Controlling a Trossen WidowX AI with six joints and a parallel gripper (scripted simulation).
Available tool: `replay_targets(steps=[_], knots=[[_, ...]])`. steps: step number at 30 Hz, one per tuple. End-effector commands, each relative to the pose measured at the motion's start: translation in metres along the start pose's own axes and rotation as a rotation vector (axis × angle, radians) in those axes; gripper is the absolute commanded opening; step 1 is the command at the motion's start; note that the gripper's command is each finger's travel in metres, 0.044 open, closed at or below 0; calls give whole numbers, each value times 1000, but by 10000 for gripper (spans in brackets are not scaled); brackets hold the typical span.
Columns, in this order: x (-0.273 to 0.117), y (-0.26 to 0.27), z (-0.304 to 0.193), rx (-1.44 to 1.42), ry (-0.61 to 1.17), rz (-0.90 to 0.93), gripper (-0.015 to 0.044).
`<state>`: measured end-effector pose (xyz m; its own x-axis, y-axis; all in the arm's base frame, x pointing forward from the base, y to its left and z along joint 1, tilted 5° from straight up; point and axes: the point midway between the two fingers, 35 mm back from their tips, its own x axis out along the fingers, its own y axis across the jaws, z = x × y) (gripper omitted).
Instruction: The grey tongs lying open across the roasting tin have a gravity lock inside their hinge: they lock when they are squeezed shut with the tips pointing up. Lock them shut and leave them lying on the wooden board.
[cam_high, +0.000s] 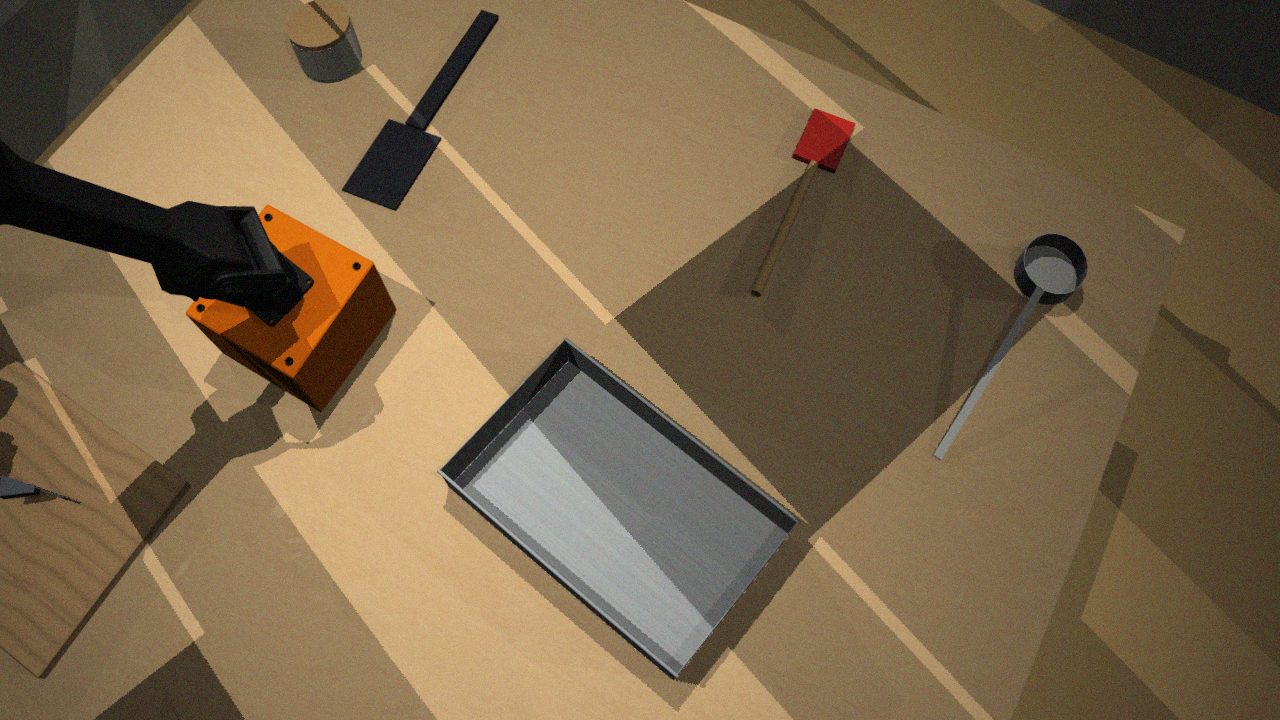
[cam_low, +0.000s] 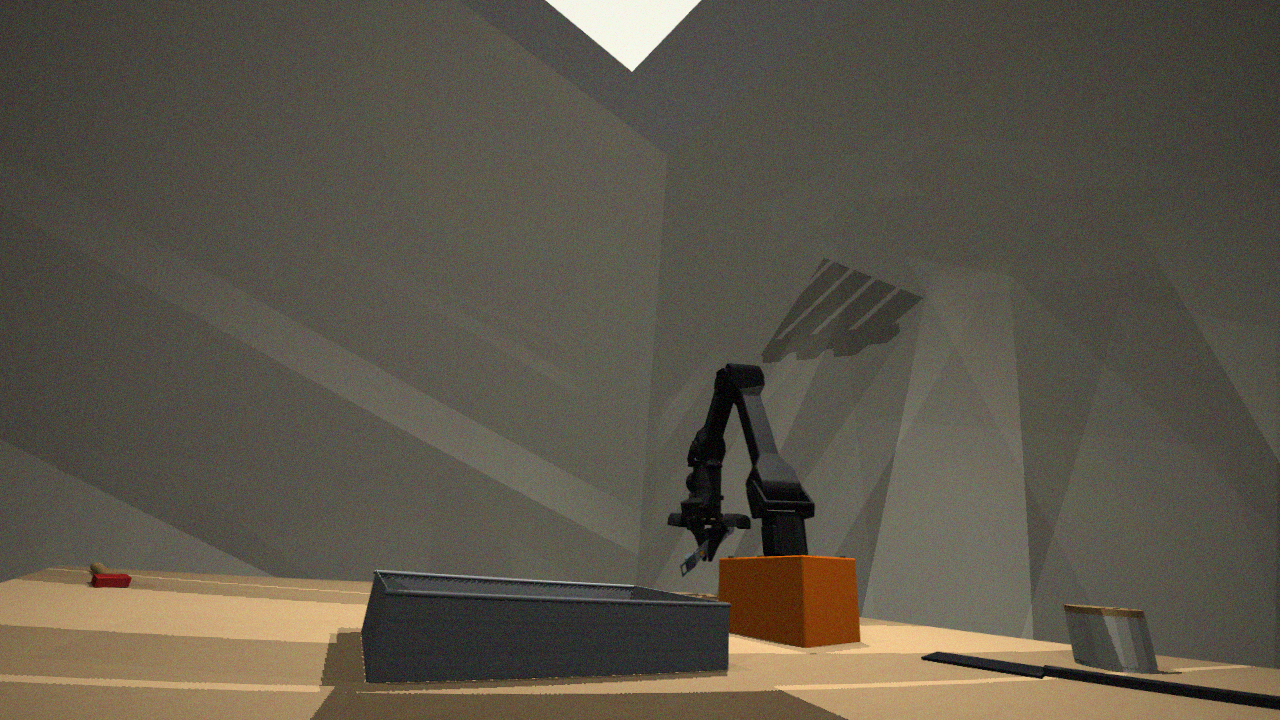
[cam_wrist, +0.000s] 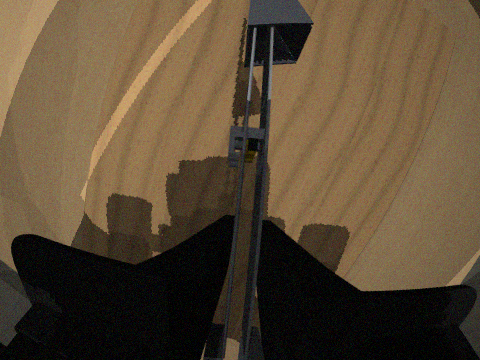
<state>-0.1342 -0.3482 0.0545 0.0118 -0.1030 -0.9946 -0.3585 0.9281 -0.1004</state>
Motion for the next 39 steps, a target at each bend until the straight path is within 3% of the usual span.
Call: replay_targets(steps=[1,31,39], knots=[[7,0,1,1,-3,-3,-150],[48,2,3,1,-4,-2,-150],[47,2,2,-3,-2,1,60]])
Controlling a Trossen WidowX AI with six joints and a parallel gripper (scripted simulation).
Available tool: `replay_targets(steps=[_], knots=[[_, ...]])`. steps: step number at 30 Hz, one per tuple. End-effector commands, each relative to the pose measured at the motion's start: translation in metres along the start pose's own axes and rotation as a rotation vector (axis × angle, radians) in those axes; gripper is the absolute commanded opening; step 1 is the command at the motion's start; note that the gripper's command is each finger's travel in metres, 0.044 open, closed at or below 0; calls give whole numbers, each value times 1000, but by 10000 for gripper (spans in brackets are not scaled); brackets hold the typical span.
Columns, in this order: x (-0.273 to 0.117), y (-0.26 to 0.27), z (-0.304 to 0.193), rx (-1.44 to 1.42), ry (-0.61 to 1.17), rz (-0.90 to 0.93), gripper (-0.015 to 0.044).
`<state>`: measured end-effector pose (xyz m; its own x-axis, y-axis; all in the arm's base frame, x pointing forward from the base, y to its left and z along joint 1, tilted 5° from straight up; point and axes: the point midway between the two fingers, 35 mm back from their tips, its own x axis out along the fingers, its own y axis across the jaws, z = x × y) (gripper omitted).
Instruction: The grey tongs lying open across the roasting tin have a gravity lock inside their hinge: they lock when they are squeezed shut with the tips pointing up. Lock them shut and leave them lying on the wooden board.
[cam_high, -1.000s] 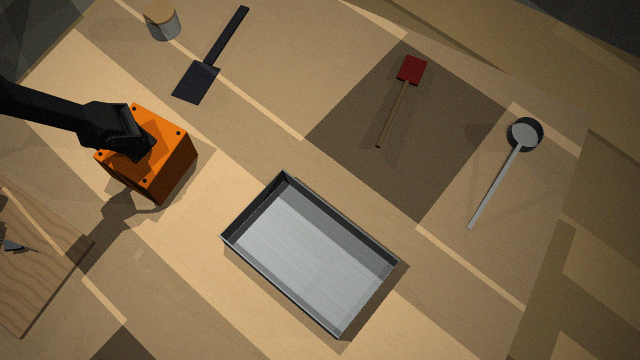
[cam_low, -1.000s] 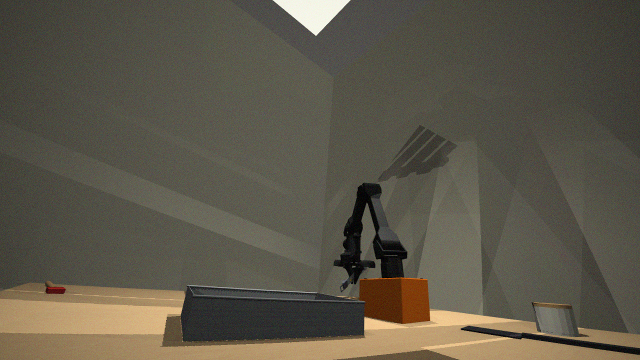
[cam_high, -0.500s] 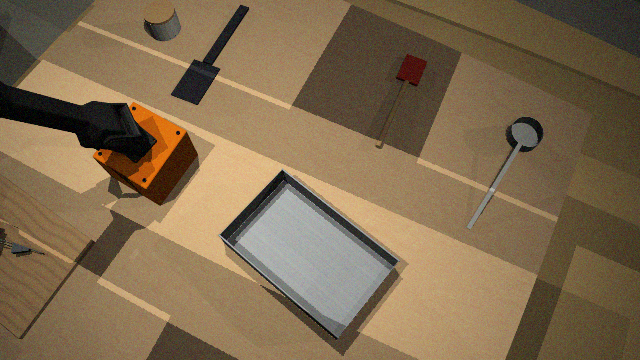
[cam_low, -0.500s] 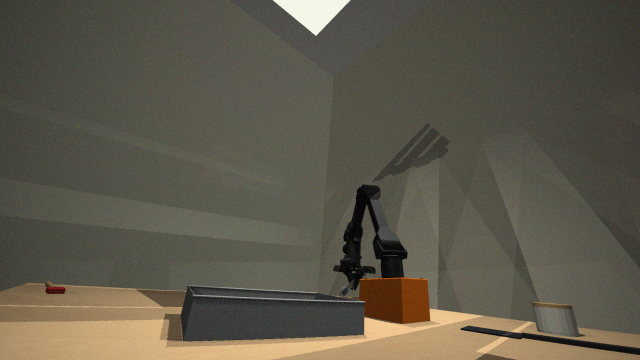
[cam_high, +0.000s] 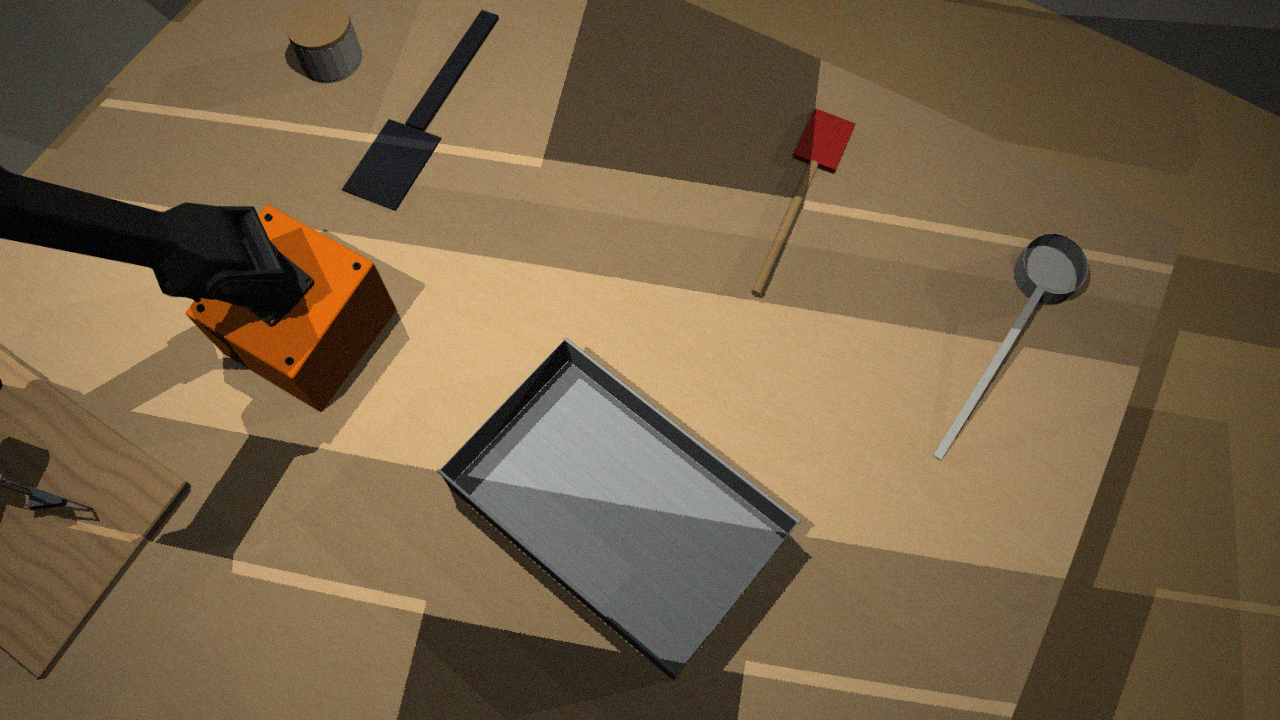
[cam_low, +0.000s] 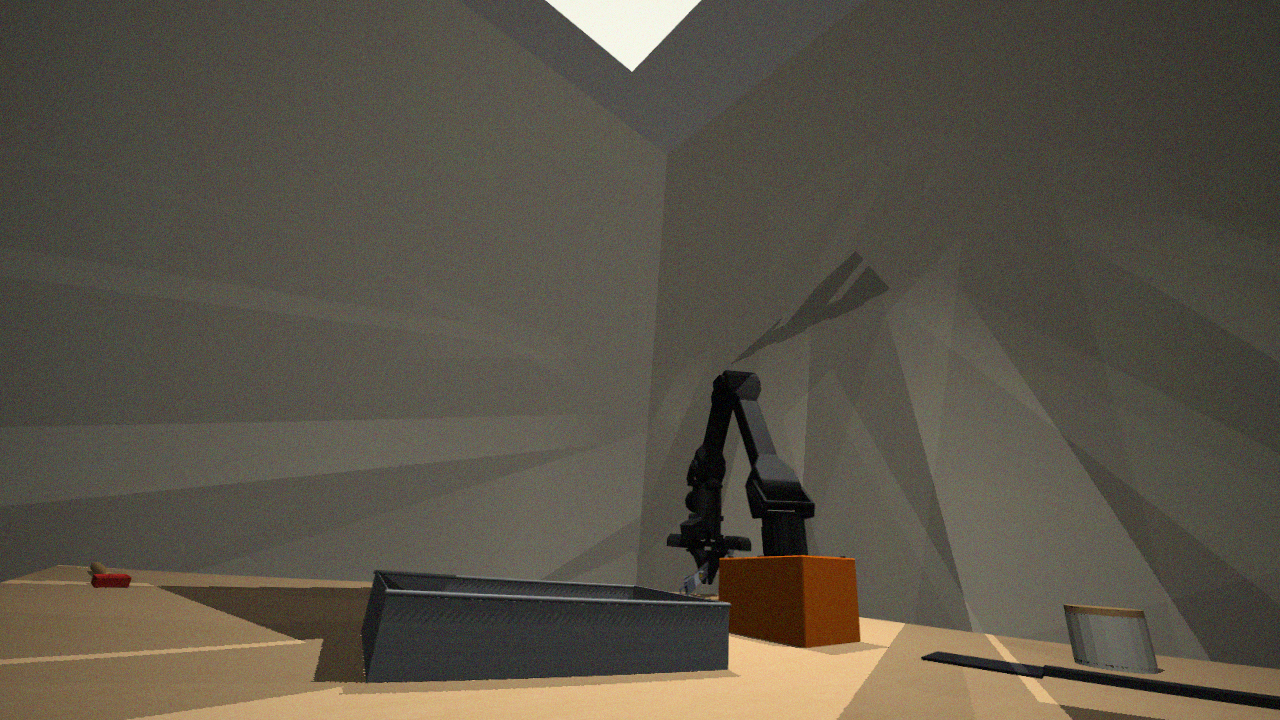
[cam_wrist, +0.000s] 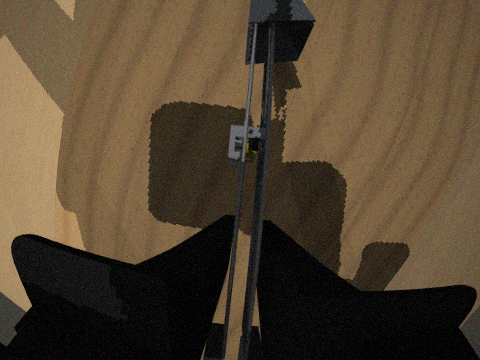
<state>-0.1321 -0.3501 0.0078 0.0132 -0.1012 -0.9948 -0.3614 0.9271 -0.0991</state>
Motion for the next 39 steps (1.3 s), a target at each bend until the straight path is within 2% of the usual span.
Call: replay_targets(steps=[1,14,15,21,30,36,39], knots=[[0,0,0,0,0,0,86],[0,0,0,0,0,0,427],[0,0,0,0,0,0,440],[-14,-12,23,1,-2,-1,440],[-83,-38,145,5,-14,-8,440],[-84,-38,147,5,-14,-8,440],[-99,-38,146,0,-15,-13,440]])
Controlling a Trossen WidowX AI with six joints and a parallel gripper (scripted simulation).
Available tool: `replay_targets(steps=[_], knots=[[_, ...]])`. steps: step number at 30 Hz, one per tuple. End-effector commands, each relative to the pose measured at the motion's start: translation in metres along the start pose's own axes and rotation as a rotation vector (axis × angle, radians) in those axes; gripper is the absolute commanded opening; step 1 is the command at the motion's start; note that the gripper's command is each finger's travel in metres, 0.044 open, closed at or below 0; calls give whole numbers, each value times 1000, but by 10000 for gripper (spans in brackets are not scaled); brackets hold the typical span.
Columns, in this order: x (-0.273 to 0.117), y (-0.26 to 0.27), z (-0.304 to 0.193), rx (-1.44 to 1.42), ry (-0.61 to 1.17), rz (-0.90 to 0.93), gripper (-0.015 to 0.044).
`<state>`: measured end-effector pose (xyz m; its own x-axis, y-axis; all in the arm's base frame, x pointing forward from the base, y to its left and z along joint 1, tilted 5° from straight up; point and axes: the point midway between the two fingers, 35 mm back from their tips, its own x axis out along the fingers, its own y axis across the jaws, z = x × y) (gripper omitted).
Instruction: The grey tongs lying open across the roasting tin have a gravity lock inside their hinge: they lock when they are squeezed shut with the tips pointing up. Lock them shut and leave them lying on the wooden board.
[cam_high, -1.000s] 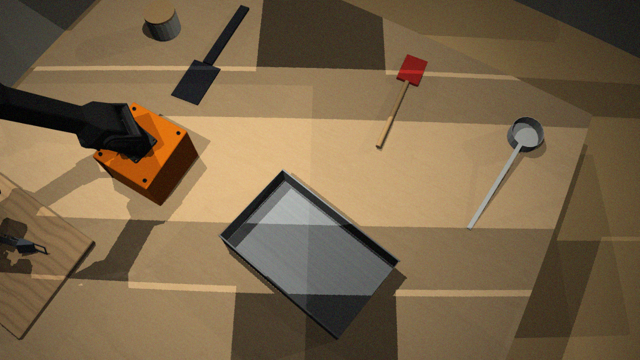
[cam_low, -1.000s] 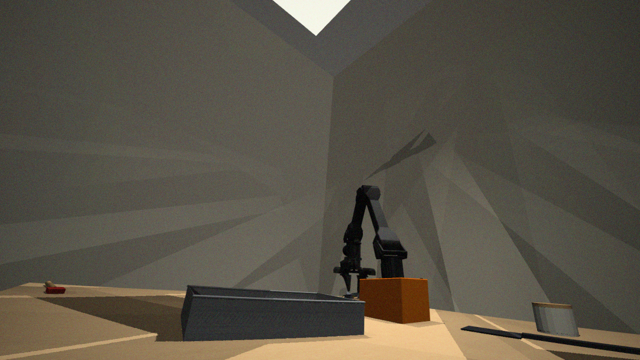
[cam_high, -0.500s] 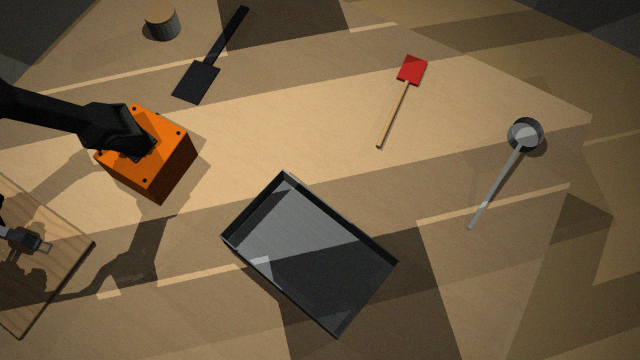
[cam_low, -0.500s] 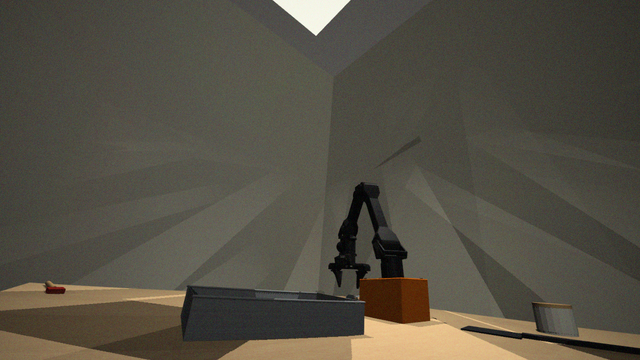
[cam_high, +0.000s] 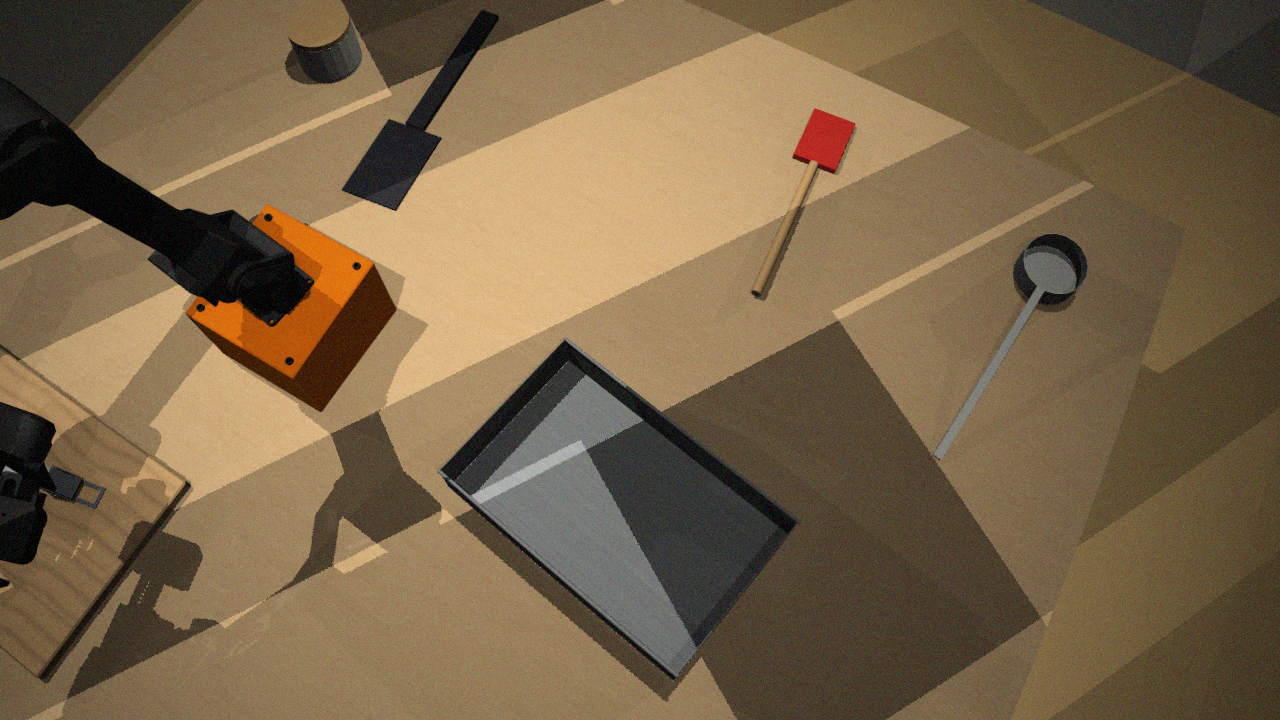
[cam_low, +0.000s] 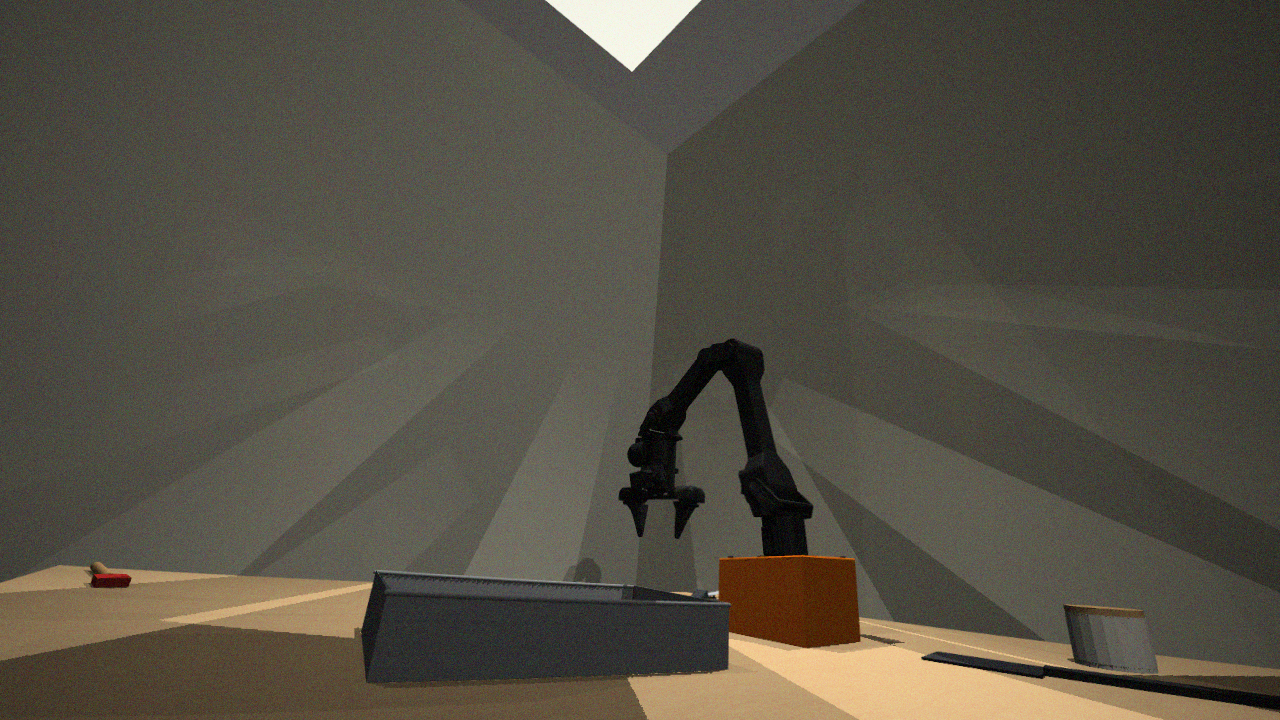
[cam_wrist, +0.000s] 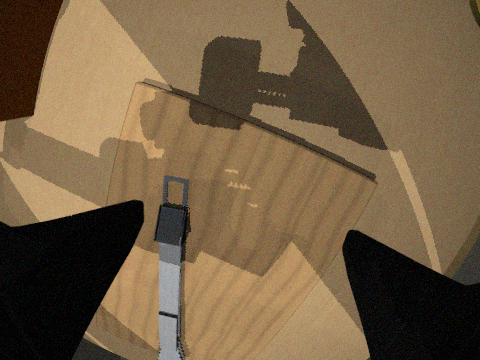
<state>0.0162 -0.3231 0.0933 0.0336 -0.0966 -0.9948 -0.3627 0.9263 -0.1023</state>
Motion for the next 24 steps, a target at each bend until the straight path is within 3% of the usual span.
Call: replay_targets(steps=[1,5,24], knots=[[-23,-1,1,-1,6,-13,440],[-50,1,1,-10,5,-21,440],[-50,1,1,-10,5,-21,440]])
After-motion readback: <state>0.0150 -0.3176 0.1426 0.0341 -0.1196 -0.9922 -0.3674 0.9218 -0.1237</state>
